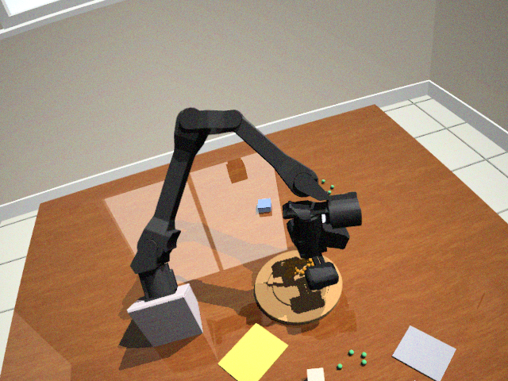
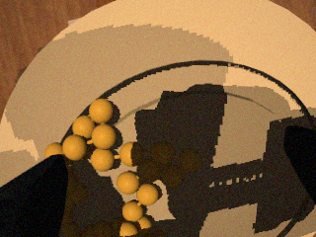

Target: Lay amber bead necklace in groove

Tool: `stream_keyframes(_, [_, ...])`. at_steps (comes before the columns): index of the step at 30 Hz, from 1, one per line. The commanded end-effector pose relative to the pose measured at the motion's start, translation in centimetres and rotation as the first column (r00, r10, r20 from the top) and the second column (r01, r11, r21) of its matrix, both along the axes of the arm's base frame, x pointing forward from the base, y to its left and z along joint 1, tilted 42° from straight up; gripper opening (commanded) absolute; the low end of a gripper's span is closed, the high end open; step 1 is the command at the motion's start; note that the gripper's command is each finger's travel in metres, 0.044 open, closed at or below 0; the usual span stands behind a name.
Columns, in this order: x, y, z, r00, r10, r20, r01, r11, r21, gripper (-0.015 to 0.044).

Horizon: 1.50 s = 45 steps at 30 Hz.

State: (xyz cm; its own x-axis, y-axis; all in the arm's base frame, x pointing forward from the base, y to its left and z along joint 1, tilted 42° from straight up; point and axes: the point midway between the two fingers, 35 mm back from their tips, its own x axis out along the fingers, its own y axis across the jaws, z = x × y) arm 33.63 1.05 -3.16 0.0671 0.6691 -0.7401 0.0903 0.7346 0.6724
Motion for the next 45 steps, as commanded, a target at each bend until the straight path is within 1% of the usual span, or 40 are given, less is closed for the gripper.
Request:
stream_keyframes(1, [0.0,0.0,0.0,1.0,0.0,0.0,0.0,1.0,0.0,0.044])
stream_keyframes(16, [0.0,0.0,0.0,1.0,0.0,0.0,0.0,1.0,0.0,0.044])
stream_keyframes(17, [0.0,0.0,0.0,1.0,-0.011,-0.011,0.011,1.0,0.001,0.0414])
stream_keyframes(19, [-0.1,-0.2,0.2,0.99,-0.105,-0.097,0.106,0.994,0.004,0.0361])
stream_keyframes(20, [-0.2,-0.4,0.4,0.97,-0.178,-0.164,0.18,0.984,0.0,0.0335])
stream_keyframes(22, [-0.3,-0.8,0.7,0.901,-0.316,-0.296,0.324,0.946,-0.023,0.0322])
stream_keyframes(24, [-0.5,-1.2,1.0,0.796,-0.44,-0.416,0.457,0.887,-0.065,0.0308])
stream_keyframes(26, [-0.6,-1.5,1.3,0.657,-0.544,-0.522,0.572,0.81,-0.125,0.0295])
stream_keyframes(28, [-0.8,-1.9,1.6,0.492,-0.624,-0.607,0.666,0.719,-0.2,0.0282])
stream_keyframes(30, [-0.9,-2.2,1.9,0.327,-0.672,-0.664,0.728,0.628,-0.277,0.0268])
stream_keyframes(31, [-1.0,-2.3,2.0,0.282,-0.681,-0.676,0.74,0.602,-0.299,0.0262])
stream_keyframes(32, [-1.0,-2.3,2.0,0.266,-0.684,-0.679,0.744,0.594,-0.306,0.0255])
stream_keyframes(45, [-1.0,-2.3,2.0,0.266,-0.684,-0.679,0.744,0.594,-0.306,0.0168])
